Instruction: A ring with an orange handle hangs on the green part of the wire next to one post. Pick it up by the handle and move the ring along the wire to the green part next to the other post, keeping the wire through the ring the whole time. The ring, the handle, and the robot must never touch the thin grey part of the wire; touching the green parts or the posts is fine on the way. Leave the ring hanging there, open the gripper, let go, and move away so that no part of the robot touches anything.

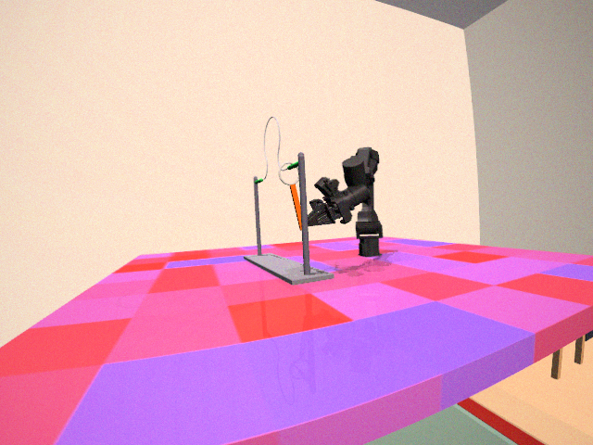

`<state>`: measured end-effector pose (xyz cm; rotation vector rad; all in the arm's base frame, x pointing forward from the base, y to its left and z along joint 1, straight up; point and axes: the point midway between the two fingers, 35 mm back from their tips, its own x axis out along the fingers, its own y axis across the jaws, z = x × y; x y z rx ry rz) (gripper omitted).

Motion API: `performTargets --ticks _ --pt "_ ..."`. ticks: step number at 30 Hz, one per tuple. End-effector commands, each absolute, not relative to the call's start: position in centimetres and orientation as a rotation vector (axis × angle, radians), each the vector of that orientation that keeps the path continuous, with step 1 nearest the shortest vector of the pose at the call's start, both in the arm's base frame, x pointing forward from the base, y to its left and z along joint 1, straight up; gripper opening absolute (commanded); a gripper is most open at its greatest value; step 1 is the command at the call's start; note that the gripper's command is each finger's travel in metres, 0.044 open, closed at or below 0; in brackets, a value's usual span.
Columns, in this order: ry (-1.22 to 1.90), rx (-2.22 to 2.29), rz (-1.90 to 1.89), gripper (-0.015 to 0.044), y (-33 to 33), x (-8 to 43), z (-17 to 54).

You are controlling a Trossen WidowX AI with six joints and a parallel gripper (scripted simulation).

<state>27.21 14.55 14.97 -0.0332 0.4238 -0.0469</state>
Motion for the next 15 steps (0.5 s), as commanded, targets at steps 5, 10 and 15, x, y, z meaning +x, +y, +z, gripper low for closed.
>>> performTargets --ticks 5,10,15 --pt "0.429 -0.027 -0.050 0.0160 14.8 25.3 15.8" --pt "0.428 -0.028 -0.052 0.0160 14.8 23.6 16.5" --pt "0.424 -0.029 -0.051 0.0160 14.8 22.8 16.9"
